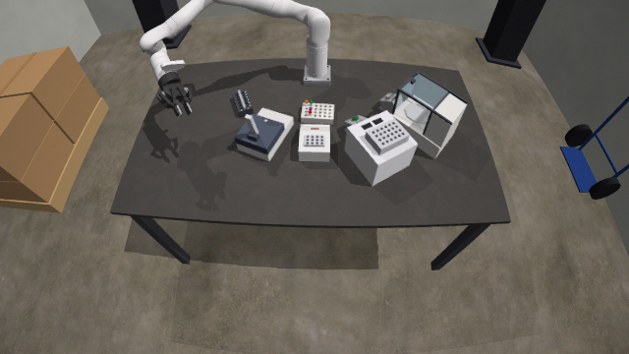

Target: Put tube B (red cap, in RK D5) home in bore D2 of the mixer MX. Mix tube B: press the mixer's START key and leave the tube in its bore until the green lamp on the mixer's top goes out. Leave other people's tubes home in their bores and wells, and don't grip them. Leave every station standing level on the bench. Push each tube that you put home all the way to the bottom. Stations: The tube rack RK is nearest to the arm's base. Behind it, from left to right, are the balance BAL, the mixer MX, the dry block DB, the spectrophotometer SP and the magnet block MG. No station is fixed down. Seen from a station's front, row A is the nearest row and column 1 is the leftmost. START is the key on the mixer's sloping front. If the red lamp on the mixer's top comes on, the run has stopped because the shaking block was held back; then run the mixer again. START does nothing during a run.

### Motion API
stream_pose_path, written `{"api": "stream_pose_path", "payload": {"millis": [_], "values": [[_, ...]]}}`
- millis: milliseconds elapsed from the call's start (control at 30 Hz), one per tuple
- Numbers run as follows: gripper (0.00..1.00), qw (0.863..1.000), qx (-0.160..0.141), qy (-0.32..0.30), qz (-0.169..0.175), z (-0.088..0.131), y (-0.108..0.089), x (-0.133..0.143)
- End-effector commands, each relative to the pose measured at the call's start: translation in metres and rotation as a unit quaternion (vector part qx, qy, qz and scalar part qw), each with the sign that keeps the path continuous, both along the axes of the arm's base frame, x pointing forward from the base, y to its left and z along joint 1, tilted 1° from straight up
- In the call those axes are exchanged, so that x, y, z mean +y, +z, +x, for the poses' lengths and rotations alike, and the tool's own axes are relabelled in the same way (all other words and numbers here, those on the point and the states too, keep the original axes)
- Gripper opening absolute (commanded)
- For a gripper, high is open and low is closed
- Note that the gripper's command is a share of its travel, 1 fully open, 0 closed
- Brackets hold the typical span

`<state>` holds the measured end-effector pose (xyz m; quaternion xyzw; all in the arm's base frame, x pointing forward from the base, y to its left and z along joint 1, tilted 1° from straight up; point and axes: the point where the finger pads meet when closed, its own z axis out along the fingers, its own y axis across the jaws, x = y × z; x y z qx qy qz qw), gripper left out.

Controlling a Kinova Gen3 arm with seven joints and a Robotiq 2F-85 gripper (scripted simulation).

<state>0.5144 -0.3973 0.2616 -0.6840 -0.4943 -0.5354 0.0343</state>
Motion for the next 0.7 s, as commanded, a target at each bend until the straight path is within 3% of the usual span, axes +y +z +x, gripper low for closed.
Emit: {"api": "stream_pose_path", "payload": {"millis": [0,667], "values": [[0.42,1.0,-0.002,0.013,-0.011,-0.003,0.002,0.006],[0.42,0.994,-0.006,0.084,-0.065,-0.023,0.004,0.041]]}}
